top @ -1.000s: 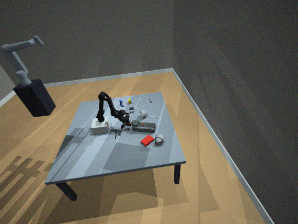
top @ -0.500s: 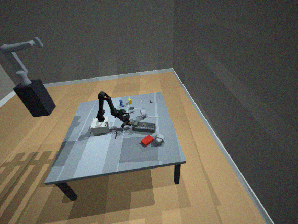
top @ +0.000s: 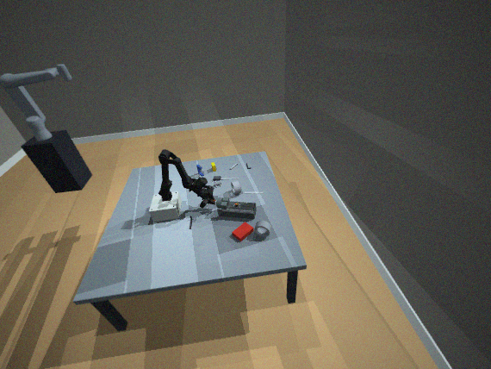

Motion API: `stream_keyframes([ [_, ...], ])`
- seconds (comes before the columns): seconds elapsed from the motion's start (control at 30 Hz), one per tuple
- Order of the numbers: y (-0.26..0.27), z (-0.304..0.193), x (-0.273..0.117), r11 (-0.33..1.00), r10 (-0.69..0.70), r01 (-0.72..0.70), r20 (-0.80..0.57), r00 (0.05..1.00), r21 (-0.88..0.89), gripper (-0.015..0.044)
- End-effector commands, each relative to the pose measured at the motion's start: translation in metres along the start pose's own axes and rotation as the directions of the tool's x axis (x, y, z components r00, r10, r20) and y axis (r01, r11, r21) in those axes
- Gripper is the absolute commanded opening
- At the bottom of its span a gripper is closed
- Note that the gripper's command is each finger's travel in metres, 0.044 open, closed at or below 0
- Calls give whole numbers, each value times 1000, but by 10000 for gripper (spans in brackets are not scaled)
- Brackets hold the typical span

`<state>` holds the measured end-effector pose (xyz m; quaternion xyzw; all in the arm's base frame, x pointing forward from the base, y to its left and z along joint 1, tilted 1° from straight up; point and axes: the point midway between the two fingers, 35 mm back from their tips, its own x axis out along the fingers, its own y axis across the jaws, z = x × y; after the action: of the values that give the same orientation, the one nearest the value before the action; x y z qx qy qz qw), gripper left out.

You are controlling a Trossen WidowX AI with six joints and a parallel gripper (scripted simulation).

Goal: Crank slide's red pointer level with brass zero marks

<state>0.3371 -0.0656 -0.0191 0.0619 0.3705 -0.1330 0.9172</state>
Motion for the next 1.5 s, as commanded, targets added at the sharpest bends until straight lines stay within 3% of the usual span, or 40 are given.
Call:
stream_keyframes([
  [0.0,4,6,-6,1000,6,-6,7,1000,-1,0],
  [1.47,-25,31,-31,1000,4,-4,8,1000,-3,0],
])
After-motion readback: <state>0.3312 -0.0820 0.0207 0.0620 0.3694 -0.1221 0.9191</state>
